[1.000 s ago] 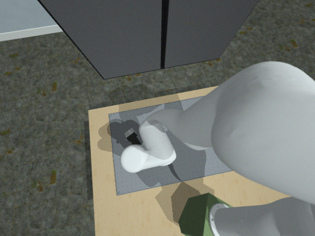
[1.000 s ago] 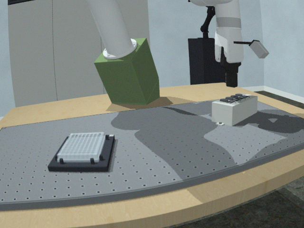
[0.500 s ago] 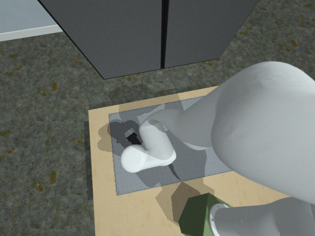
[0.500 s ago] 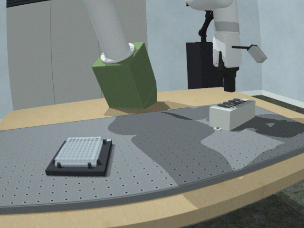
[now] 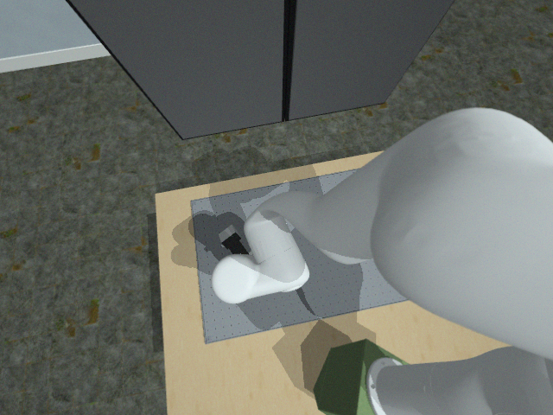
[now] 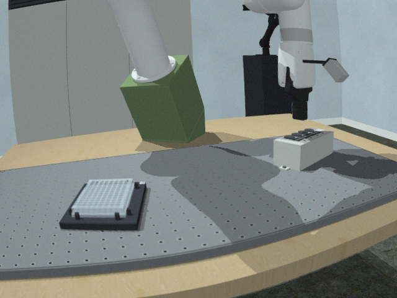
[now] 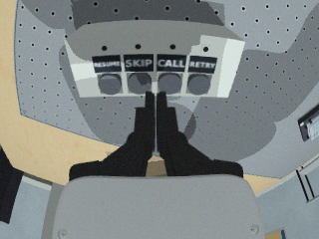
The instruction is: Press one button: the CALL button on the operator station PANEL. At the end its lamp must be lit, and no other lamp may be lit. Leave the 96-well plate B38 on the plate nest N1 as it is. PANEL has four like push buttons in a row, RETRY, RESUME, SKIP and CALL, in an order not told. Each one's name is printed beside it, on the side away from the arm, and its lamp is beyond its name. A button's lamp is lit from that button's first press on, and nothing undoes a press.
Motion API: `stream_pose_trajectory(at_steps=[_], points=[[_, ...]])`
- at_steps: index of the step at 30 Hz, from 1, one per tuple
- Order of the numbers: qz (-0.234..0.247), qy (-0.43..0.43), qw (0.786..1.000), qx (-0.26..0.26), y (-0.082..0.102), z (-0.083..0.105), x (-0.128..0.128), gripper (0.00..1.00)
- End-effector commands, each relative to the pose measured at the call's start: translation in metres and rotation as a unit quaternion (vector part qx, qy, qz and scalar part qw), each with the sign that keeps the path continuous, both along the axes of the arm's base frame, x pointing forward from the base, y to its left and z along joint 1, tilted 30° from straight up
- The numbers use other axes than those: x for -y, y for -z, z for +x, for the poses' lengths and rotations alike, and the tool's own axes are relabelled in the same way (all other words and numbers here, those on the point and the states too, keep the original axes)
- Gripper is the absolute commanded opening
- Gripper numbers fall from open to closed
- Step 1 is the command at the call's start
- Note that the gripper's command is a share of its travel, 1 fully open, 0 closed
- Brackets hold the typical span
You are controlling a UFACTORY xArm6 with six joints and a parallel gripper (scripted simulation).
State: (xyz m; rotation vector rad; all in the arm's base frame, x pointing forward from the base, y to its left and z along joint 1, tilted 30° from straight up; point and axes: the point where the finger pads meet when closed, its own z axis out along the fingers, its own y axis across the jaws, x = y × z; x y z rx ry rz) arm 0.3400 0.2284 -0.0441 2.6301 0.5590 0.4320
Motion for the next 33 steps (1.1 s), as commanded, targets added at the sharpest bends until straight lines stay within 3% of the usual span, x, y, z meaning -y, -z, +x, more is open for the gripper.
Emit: stream_pose_trajectory(at_steps=[1,7,20,33], points=[[0.001,-0.001,1.0,0.001,-0.006,-0.001,-0.001,0.0],[0.001,-0.001,1.0,0.001,-0.033,-0.009,0.003,0.0],[0.001,-0.001,1.0,0.001,-0.033,-0.009,0.003,0.0],[0.001,-0.001,1.0,0.001,-0.017,-0.002,0.009,0.0]])
